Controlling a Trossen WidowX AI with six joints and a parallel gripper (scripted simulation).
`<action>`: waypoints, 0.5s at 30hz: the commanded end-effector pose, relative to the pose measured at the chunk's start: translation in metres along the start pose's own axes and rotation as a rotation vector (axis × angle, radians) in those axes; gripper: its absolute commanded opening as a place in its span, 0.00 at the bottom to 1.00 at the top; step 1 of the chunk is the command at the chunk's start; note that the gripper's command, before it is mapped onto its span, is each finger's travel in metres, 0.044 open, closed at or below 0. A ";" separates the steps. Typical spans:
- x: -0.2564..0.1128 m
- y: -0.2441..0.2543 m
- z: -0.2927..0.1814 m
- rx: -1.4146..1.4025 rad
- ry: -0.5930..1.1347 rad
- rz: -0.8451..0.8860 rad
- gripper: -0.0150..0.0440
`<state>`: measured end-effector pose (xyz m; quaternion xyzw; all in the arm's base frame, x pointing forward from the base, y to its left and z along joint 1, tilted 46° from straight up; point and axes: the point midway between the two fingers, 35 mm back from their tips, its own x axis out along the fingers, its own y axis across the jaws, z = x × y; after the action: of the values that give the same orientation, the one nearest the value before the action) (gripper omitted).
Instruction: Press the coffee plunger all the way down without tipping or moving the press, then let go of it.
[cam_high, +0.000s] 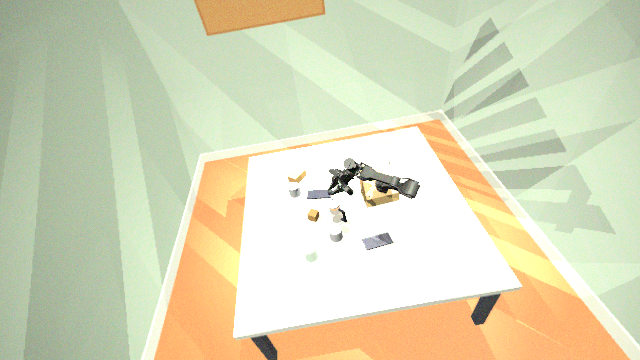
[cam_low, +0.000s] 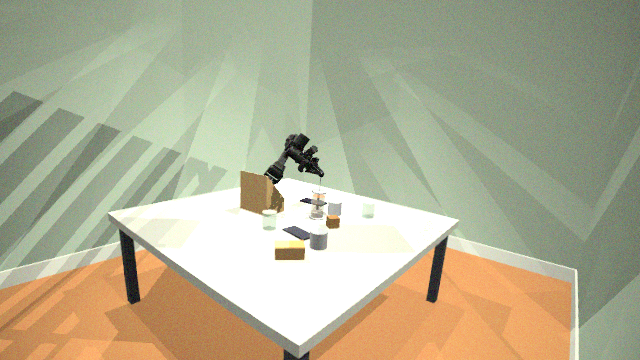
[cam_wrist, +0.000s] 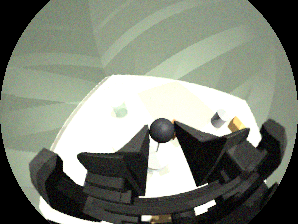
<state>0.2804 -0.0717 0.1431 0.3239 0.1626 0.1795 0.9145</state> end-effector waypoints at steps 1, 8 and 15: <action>0.008 -0.004 -0.021 0.037 0.028 -0.005 0.46; 0.015 -0.004 -0.030 0.038 0.024 -0.003 0.46; 0.023 -0.002 -0.039 0.040 0.016 0.000 0.46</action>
<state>0.2870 -0.0557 0.1259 0.3232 0.1553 0.1768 0.9166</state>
